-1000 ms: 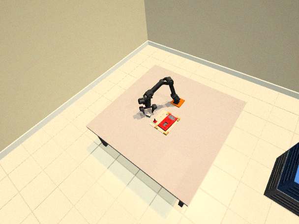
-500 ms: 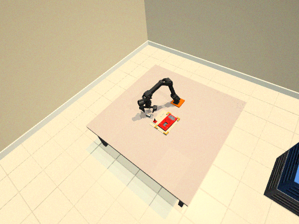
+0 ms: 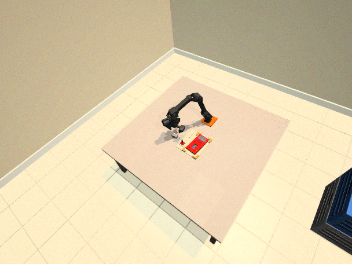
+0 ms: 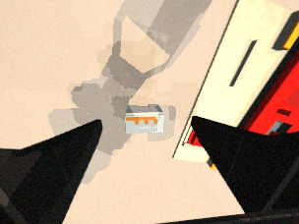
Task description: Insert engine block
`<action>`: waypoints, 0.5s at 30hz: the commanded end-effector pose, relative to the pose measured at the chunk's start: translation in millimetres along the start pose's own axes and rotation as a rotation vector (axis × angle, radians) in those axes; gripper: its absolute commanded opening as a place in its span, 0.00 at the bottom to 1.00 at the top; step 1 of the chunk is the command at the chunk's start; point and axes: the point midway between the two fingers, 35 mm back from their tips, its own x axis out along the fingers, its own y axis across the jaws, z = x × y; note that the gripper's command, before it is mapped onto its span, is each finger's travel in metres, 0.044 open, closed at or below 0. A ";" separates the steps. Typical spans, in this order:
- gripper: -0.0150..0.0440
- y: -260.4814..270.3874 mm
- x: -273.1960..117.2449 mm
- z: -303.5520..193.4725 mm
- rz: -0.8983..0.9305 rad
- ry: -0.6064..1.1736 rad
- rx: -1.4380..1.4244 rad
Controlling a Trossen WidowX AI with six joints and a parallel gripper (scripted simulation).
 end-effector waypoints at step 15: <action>1.00 1.7 16.0 -17.3 0.009 0.004 0.012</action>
